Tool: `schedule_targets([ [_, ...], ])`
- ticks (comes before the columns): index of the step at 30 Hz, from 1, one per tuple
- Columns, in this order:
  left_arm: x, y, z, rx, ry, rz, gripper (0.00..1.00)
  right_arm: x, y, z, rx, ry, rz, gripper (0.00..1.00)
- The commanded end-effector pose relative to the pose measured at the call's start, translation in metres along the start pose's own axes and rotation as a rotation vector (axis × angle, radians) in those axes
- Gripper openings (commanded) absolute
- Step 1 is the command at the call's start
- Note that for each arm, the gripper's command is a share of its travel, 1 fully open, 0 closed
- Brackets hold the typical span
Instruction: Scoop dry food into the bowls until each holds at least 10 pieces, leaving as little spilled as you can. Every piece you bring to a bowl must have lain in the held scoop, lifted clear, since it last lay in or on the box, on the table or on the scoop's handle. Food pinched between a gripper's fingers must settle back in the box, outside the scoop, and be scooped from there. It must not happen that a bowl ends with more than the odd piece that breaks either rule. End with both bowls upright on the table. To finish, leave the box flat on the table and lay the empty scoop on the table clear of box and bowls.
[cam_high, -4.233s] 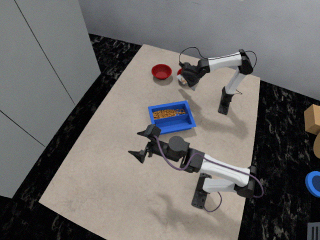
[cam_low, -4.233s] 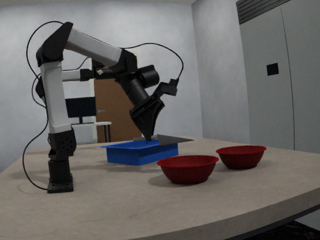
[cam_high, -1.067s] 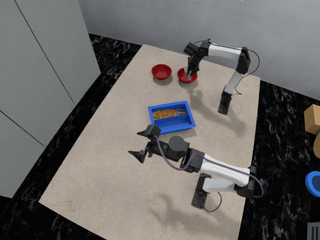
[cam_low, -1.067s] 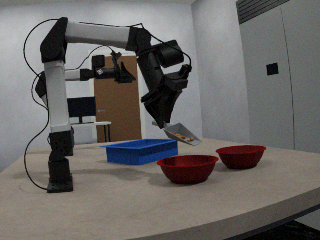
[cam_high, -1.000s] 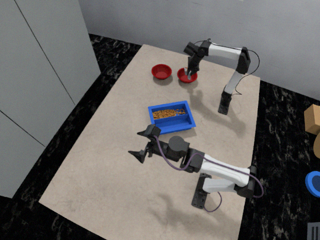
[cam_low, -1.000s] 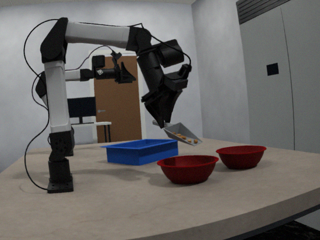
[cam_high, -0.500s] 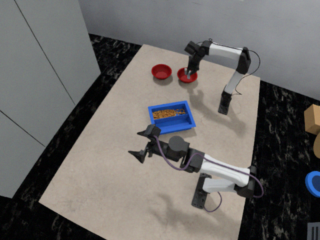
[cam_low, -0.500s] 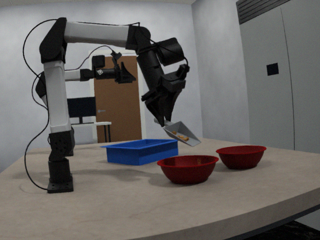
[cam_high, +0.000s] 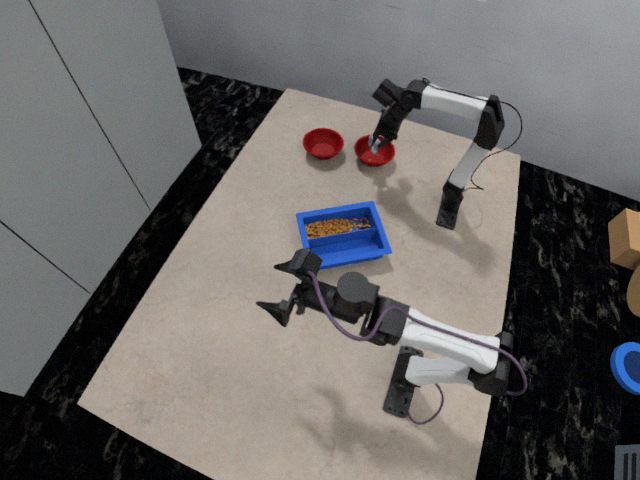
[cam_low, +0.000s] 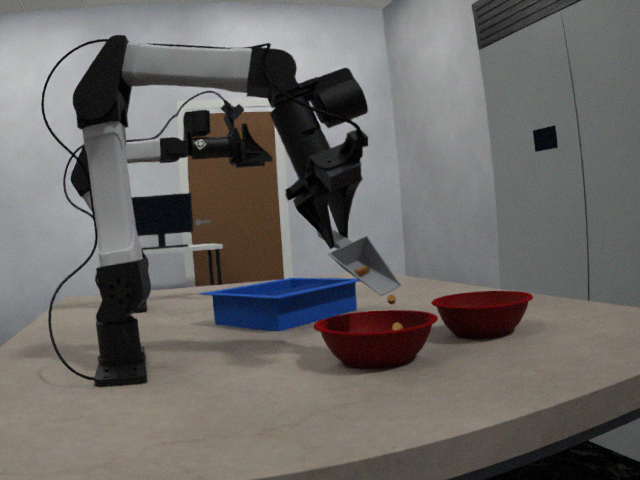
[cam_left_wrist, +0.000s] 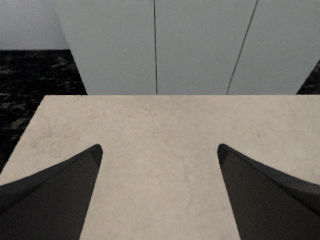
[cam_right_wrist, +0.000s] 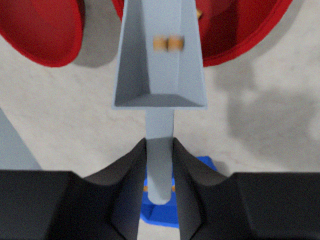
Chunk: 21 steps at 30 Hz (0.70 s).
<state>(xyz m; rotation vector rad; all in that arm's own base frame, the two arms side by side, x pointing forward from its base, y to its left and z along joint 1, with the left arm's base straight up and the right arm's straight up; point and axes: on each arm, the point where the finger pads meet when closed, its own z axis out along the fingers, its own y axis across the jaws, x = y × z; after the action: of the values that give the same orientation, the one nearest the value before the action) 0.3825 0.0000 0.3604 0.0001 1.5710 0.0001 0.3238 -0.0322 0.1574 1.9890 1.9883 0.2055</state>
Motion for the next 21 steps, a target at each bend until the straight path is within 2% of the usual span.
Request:
schedule_targets([
  [1, -0.019, 0.000, -0.002, 0.000, -0.051, -0.001, 1.00, -0.005, 0.013, -0.011, -0.073, 0.009, 0.092, 0.00],
  [8, -0.019, 0.000, -0.002, 0.000, -0.051, -0.001, 1.00, -0.008, 0.018, -0.013, -0.100, 0.032, 0.200, 0.00],
  [11, -0.019, 0.000, -0.002, 0.000, -0.051, -0.001, 1.00, -0.006, 0.027, -0.021, -0.126, 0.020, 0.146, 0.00],
  [12, -0.019, 0.000, -0.002, 0.000, -0.051, -0.001, 1.00, -0.005, 0.022, -0.010, -0.085, 0.006, 0.095, 0.00],
  [21, -0.019, 0.000, -0.002, 0.000, -0.051, -0.001, 1.00, 0.010, -0.004, 0.002, 0.035, -0.051, -0.233, 0.00],
])
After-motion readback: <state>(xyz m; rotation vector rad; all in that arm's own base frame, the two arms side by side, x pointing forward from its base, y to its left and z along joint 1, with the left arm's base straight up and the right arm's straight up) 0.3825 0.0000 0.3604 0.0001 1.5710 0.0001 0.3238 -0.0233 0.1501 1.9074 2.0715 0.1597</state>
